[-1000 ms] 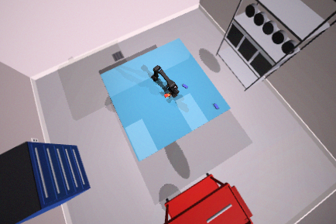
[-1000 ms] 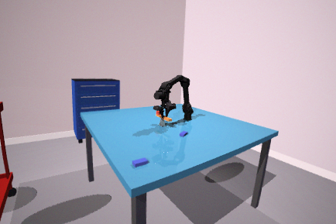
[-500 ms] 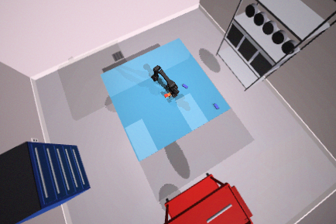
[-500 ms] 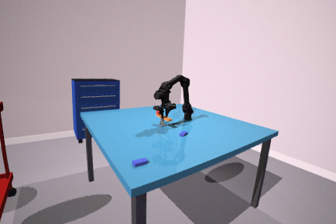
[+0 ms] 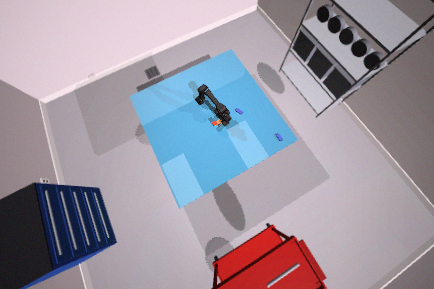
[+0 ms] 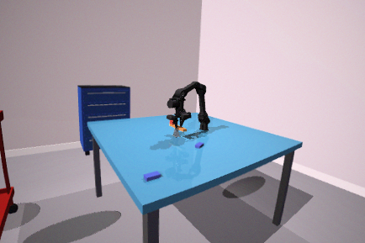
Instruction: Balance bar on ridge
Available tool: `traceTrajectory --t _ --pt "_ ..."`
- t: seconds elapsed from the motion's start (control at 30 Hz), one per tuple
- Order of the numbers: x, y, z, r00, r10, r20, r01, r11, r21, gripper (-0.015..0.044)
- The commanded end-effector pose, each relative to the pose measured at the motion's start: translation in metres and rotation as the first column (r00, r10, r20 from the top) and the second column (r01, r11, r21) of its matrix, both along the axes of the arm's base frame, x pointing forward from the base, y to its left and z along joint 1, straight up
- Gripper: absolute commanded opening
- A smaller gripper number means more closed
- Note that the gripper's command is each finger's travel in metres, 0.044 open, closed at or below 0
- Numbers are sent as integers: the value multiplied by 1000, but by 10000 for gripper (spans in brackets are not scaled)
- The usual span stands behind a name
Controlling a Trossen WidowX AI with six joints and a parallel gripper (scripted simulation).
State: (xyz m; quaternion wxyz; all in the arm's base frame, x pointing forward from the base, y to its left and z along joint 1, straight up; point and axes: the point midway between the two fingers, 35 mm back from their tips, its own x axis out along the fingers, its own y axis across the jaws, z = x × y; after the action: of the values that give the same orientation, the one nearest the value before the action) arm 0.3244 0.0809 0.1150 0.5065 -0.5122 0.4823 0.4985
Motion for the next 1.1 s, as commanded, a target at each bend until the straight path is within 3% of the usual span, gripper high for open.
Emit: traceTrajectory --t 0.0,1.07 --pt "0 0 0 1000 0 -1 0 1000 0 169" --pt "0 0 0 1000 0 -1 0 1000 0 185"
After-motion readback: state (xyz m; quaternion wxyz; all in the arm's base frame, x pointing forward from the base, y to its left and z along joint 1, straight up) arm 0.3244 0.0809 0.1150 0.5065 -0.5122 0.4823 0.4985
